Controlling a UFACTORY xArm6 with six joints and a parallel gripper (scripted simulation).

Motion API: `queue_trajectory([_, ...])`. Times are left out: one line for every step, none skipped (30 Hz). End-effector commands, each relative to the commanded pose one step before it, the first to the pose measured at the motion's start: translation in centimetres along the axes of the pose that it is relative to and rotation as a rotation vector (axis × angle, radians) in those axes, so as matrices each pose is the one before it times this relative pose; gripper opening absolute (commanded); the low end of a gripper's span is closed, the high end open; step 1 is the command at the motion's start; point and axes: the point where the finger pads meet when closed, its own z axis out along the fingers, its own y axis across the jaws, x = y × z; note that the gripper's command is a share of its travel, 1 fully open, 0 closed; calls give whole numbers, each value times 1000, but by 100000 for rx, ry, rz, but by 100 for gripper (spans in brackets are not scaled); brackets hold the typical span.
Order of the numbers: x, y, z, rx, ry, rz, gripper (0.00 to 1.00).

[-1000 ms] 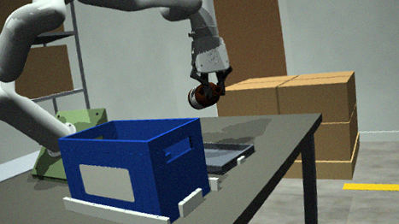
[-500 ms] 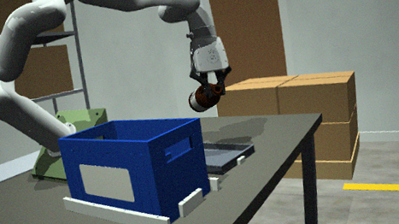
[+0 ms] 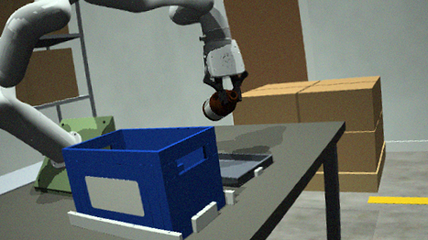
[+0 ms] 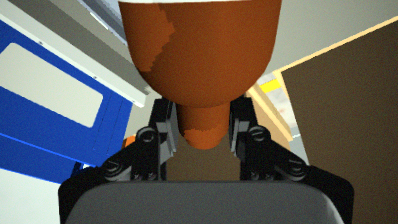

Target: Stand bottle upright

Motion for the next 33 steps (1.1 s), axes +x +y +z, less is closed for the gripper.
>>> queue_trajectory([-96, 88, -228, -464, -83, 194, 0])
queue_trajectory([0, 0, 0, 0, 0, 0, 0])
queue_trajectory([0, 0, 0, 0, 0, 0, 0])
queue_trajectory([0, 0, 0, 0, 0, 0, 0])
queue_trajectory([0, 0, 0, 0, 0, 0, 0])
queue_trajectory([0, 0, 0, 0, -2, 0, 0])
queue_trajectory([0, 0, 0, 1, -12, 0, 0])
queue_trajectory([0, 0, 0, 2, -32, 0, 0])
queue_trajectory([1, -1, 1, 4, -60, -1, 0])
queue_trajectory([1, -1, 1, 7, -94, -1, 0])
queue_trajectory([0, 0, 0, 0, 0, 0, 0])
queue_trajectory([0, 0, 0, 0, 0, 0, 0])
queue_trajectory([2, -1, 1, 9, -133, -1, 0])
queue_trajectory([2, -2, 2, 12, -176, -2, 0])
queue_trajectory([3, -2, 2, 15, -223, -2, 0])
queue_trajectory([3, -2, 2, 17, -271, -3, 0])
queue_trajectory([4, -3, 2, 20, -320, -3, 0])
queue_trajectory([4, -3, 3, 22, -370, -3, 0])
queue_trajectory([5, -3, 3, 23, -418, -3, 0])
queue_trajectory([5, -3, 2, 24, -465, -3, 0])
queue_trajectory([5, -3, 2, 24, -510, -3, 0])
queue_trajectory([5, -3, 2, 23, -552, -3, 0])
queue_trajectory([6, -3, 1, 22, -591, -3, 0])
queue_trajectory([6, -3, 1, 20, -625, -3, 0])
queue_trajectory([6, -3, 0, 18, -655, -2, 0])
queue_trajectory([5, -2, -1, 15, -680, -2, 0])
queue_trajectory([5, -2, -2, 11, -700, -1, 0])
queue_trajectory([0, 0, 0, 0, 0, 0, 0])
queue_trajectory([0, 0, 0, 0, 0, 0, 0])
queue_trajectory([5, -1, -3, 7, -715, 0, 0])
queue_trajectory([5, -1, -4, 3, -724, 1, 0])
queue_trajectory([4, 0, -5, -2, -728, 1, 0])
queue_trajectory([4, 1, -6, -6, -725, 2, 0])
